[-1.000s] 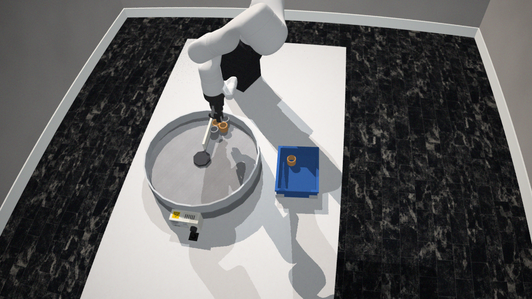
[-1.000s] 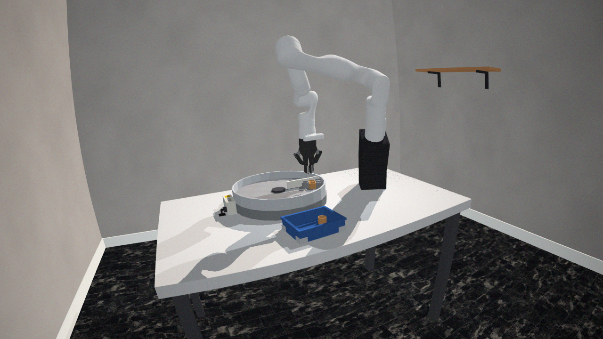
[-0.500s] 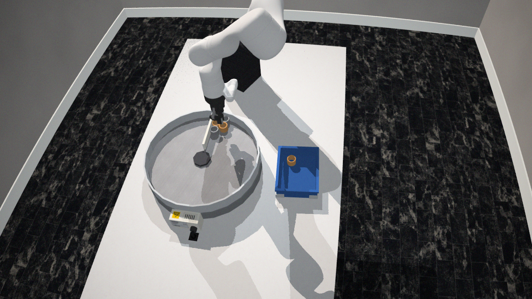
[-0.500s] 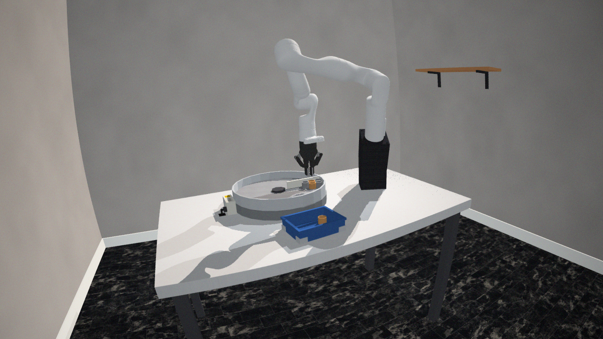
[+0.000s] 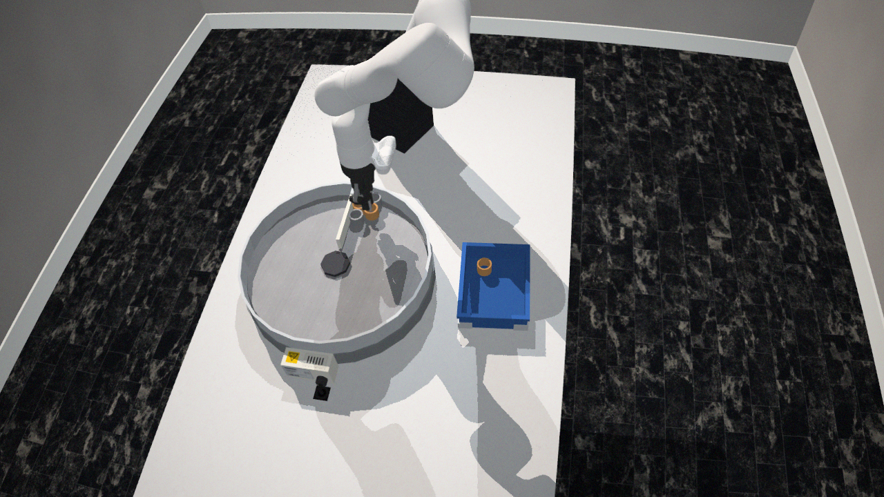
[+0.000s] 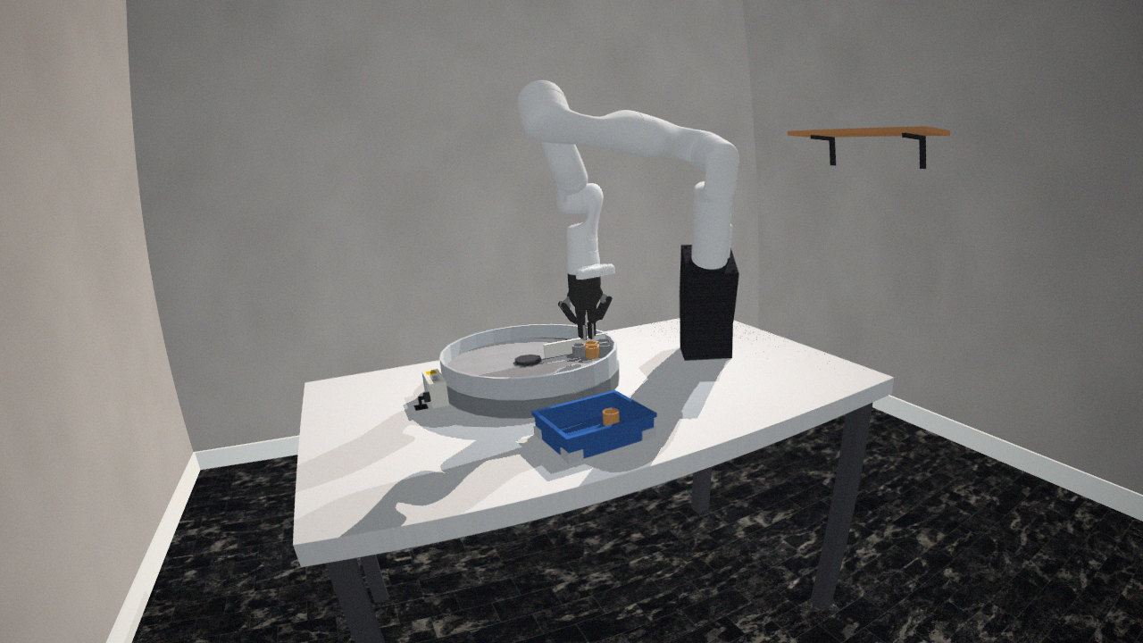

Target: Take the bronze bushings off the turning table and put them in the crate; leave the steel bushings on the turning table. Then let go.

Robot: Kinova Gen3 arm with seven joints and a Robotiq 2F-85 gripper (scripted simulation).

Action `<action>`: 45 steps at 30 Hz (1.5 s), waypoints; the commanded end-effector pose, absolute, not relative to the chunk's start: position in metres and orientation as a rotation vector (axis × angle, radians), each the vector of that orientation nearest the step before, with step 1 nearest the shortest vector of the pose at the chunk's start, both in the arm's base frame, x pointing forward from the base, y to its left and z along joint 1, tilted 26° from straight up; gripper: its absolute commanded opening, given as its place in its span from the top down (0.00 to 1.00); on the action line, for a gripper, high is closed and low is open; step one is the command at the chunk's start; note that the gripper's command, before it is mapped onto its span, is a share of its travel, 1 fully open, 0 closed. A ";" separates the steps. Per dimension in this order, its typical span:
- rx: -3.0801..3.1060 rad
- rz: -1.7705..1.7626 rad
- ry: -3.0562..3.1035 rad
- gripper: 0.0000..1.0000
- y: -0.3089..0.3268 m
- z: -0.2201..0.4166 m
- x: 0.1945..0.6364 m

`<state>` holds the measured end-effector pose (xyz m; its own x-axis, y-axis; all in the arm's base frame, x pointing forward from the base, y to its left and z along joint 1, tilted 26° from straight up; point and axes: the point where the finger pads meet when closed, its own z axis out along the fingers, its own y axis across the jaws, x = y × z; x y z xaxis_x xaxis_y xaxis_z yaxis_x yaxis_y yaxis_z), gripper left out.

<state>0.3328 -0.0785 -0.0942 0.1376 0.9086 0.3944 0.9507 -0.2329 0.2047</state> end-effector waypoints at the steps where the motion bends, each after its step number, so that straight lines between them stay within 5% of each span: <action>1: -2.298 -0.681 -1.883 0.86 -0.079 -0.094 0.333; 45: -2.298 -0.681 -1.884 0.86 -0.070 -0.118 0.340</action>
